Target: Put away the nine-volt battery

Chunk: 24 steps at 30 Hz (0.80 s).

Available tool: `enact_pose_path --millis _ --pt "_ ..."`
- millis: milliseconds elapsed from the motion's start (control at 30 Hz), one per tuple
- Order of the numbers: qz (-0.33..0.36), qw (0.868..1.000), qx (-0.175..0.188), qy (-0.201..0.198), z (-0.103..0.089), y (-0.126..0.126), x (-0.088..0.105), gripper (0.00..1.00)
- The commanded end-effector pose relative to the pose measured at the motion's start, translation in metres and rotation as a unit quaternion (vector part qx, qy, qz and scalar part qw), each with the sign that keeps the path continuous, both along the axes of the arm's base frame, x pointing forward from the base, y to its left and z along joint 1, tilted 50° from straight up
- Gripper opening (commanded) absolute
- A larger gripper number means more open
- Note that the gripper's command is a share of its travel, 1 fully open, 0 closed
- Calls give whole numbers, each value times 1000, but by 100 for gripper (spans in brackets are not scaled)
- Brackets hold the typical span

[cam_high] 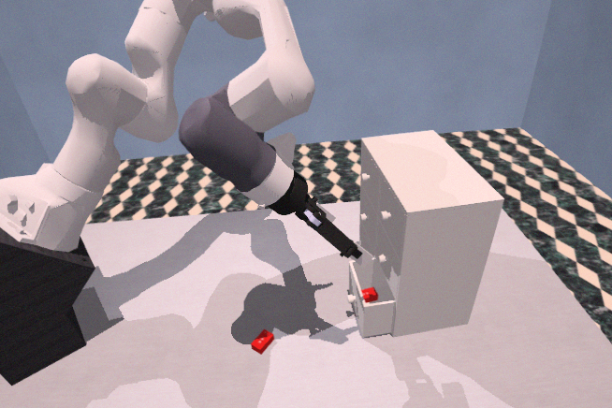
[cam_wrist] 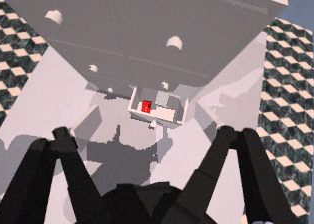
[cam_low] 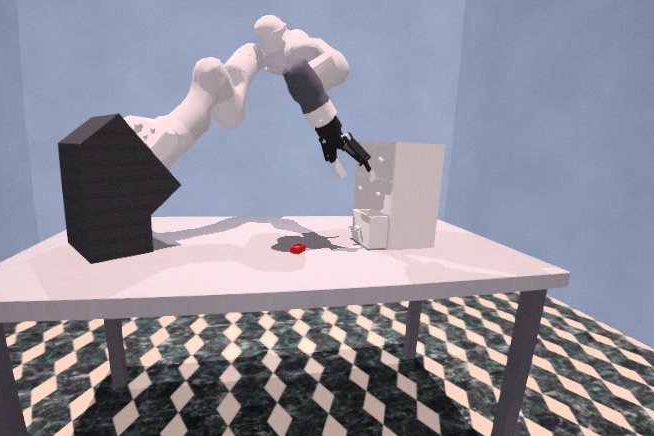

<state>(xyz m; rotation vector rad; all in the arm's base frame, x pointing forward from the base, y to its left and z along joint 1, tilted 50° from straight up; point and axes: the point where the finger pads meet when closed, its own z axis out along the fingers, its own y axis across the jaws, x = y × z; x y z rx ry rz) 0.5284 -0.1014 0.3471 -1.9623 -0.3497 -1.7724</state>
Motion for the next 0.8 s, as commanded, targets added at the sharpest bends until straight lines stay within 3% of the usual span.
enact_pose_path --millis 0,767 --pt "2 1000 -4 -2 -1 0 -1 100" --pt "28 997 -58 -35 -1 -2 -7 100"
